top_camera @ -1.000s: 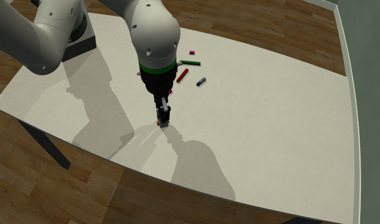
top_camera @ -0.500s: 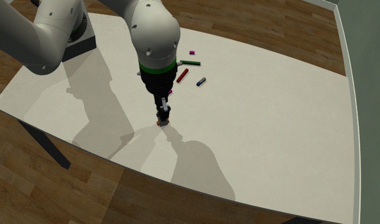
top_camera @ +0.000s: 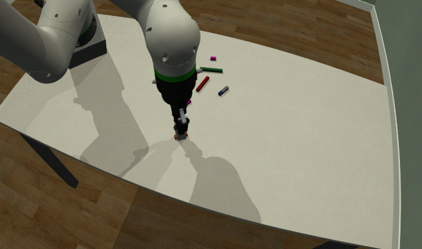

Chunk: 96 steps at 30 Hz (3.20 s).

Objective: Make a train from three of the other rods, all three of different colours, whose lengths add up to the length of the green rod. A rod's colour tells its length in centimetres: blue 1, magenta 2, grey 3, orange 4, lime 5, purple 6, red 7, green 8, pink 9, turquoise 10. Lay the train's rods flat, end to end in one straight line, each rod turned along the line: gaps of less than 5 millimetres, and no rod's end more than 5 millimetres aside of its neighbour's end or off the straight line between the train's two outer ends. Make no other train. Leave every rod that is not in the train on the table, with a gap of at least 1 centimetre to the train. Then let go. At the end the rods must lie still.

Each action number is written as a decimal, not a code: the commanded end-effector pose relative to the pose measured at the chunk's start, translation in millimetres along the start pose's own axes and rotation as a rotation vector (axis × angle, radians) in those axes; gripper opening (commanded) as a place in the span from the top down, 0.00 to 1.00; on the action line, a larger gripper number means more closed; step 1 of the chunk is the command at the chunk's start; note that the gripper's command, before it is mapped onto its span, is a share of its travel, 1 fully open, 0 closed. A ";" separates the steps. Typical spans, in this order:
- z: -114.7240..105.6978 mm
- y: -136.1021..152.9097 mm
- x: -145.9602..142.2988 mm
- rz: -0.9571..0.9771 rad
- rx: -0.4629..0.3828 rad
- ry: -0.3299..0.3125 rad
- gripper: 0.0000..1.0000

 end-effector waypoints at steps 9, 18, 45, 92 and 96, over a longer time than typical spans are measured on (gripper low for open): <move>-0.1 0.1 0.0 0.000 0.000 0.000 0.97; -20.7 0.1 0.0 0.000 0.000 0.000 0.97; -99.7 16.6 3.5 -0.035 0.000 0.003 0.97; -97.3 229.9 124.3 -0.504 0.000 0.000 0.97; -88.6 229.9 124.3 -0.504 0.000 0.000 0.97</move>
Point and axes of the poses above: the point where the finger pads meet when closed, its own z axis out along the fingers, its own x axis across the jaws, y = z × x, the point moved 9 cm from there along -z, back along the fingers, and after that the axes turned 5 degrees about -z, right-handed, at the moved point
